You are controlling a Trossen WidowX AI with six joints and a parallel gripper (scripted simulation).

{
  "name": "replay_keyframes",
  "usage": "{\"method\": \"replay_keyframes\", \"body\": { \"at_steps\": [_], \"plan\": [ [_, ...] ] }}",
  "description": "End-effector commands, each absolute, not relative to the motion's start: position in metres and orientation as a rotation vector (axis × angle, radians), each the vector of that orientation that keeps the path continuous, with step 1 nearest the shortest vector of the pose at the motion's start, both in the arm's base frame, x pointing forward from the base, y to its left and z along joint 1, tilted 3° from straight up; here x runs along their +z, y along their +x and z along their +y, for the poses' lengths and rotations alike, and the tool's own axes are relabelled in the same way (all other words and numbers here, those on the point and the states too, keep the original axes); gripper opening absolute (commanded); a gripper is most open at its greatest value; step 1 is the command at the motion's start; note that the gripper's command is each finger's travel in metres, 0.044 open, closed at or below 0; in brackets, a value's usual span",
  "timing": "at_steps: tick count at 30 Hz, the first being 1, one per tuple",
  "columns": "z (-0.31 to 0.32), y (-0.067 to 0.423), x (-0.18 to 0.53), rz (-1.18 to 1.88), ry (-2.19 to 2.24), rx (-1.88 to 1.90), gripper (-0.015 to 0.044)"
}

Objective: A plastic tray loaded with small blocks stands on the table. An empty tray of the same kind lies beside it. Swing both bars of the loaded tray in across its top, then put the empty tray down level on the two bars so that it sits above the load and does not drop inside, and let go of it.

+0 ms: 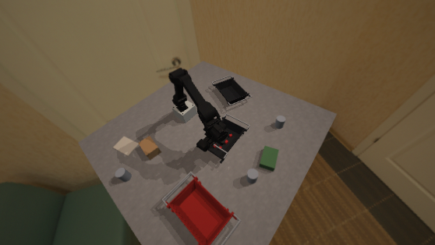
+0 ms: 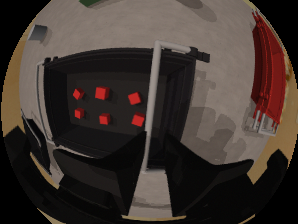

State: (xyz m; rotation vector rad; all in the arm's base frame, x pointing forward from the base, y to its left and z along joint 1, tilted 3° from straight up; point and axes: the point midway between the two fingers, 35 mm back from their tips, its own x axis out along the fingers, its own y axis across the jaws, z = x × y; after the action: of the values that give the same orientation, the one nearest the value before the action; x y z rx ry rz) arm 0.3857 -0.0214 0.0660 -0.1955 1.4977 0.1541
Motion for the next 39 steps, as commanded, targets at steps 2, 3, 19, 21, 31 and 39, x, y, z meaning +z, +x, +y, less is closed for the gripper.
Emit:
{"method": "replay_keyframes", "body": {
  "at_steps": [2, 3, 19, 21, 31, 39],
  "plan": [
    [-0.021, 0.386, 0.066, 1.496, -0.196, 0.154, 0.0081],
    [-0.021, 0.386, 0.066, 1.496, -0.196, 0.154, 0.0081],
    [-0.02, 0.39, 0.124, 1.488, -0.197, 0.154, 0.0081],
    [-0.02, 0.388, 0.153, 1.484, -0.198, 0.153, 0.0081],
    [0.022, 0.385, 0.169, 1.491, -0.204, 0.158, 0.0081],
    [0.151, 0.365, 0.108, 1.485, -0.209, 0.17, 0.0081]
  ]
}}
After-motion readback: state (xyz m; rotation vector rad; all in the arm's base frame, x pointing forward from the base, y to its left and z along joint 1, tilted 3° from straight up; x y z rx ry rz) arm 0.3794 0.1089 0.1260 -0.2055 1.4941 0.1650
